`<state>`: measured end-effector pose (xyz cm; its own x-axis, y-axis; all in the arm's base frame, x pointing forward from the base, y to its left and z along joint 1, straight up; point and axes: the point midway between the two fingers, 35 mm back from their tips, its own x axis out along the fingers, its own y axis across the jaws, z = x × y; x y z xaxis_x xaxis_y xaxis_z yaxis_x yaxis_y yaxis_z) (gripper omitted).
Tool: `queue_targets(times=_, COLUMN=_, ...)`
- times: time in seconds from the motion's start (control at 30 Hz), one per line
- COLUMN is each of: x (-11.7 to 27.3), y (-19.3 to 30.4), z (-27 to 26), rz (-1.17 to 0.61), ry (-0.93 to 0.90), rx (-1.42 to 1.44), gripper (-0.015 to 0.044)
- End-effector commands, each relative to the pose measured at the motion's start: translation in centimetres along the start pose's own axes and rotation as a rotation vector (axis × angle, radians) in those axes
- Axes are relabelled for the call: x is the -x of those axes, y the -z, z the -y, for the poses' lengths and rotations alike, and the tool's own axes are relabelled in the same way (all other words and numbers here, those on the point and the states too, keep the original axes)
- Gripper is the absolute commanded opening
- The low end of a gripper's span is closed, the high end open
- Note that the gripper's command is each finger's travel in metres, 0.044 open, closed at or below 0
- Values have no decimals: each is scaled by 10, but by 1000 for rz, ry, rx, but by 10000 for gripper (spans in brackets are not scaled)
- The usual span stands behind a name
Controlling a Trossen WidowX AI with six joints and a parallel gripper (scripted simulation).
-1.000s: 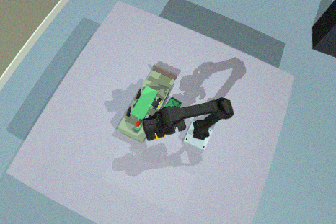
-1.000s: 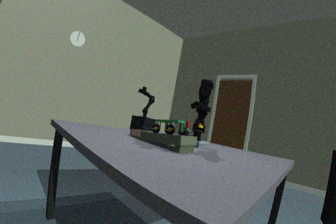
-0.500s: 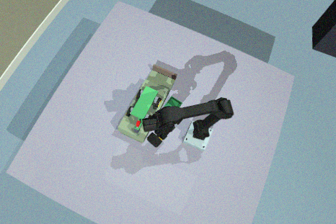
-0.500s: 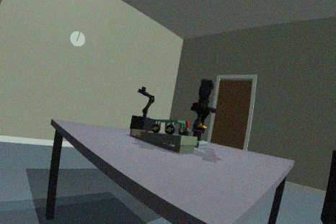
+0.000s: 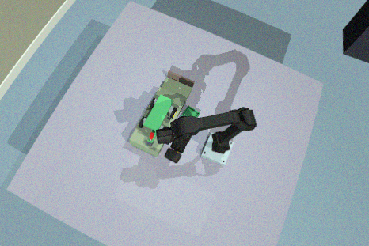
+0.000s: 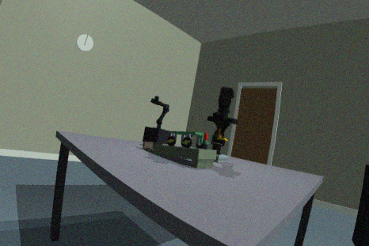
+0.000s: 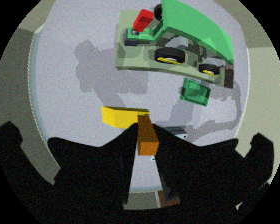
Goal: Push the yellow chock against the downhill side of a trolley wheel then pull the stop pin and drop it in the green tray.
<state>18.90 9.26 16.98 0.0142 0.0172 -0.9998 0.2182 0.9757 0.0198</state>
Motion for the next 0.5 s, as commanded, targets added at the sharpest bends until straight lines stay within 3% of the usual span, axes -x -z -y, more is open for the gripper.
queue_targets(times=0.0, x=0, y=-3, z=9, rz=1, ry=2, rx=26, gripper=0)
queue_targets(times=0.47, x=-3, y=-21, z=52, rz=3, ry=6, rx=62, gripper=0)
